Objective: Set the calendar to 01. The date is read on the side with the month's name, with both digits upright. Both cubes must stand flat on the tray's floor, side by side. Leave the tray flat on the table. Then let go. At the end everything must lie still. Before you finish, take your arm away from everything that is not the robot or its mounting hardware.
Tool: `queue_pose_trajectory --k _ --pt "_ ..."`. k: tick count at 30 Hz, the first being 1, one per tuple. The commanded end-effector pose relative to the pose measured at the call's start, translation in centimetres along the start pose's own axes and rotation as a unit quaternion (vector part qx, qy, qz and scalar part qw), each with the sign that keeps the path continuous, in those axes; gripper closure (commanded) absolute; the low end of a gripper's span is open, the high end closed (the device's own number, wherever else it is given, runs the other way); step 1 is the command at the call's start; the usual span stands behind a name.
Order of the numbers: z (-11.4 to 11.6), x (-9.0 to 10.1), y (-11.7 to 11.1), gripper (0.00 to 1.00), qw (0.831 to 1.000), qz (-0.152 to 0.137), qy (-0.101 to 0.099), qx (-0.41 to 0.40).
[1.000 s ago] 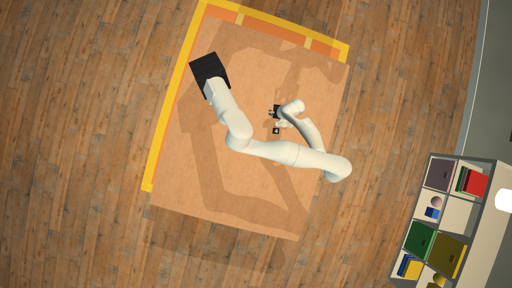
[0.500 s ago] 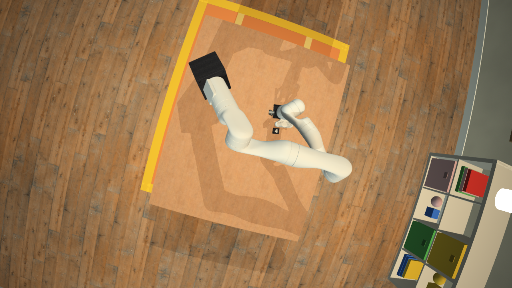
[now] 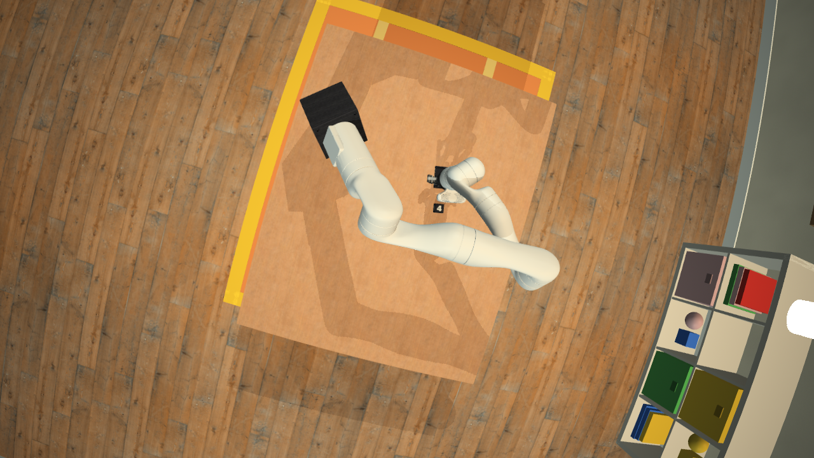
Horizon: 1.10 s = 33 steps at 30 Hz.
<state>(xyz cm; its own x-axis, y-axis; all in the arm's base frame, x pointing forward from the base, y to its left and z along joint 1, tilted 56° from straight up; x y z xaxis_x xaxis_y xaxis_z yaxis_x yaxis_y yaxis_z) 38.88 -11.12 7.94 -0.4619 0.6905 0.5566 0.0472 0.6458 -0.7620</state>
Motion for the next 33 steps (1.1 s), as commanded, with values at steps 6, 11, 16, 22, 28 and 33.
queue_pose_trajectory --k 6,11,16,22,28,33 --pt "0.0 0.1 0.0 0.72 1.000 0.000 0.000 0.000" --pt "0.0 0.8 0.0 0.72 1.000 0.000 0.000 0.000" --pt "0.0 2.6 0.0 0.72 1.000 0.000 0.000 0.000" --pt "0.0 5.6 0.0 0.72 1.000 0.000 0.000 0.000" --pt "0.0 7.4 0.0 0.72 1.000 0.000 0.000 0.000" --pt "0.0 9.1 0.0 0.72 1.000 0.000 0.000 0.000"
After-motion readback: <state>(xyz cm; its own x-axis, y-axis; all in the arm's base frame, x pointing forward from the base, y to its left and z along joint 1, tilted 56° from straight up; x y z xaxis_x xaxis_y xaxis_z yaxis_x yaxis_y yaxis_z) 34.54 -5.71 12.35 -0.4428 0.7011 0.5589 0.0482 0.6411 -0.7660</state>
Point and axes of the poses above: the point where the finger pads meet when closed, its own x axis back along the fingers, its own z axis across the jaws, y = z × x, the point moved 6 cm from there along x, back along the fingers, and after that the axes turned 6 degrees about x, right-handed, at the moved point
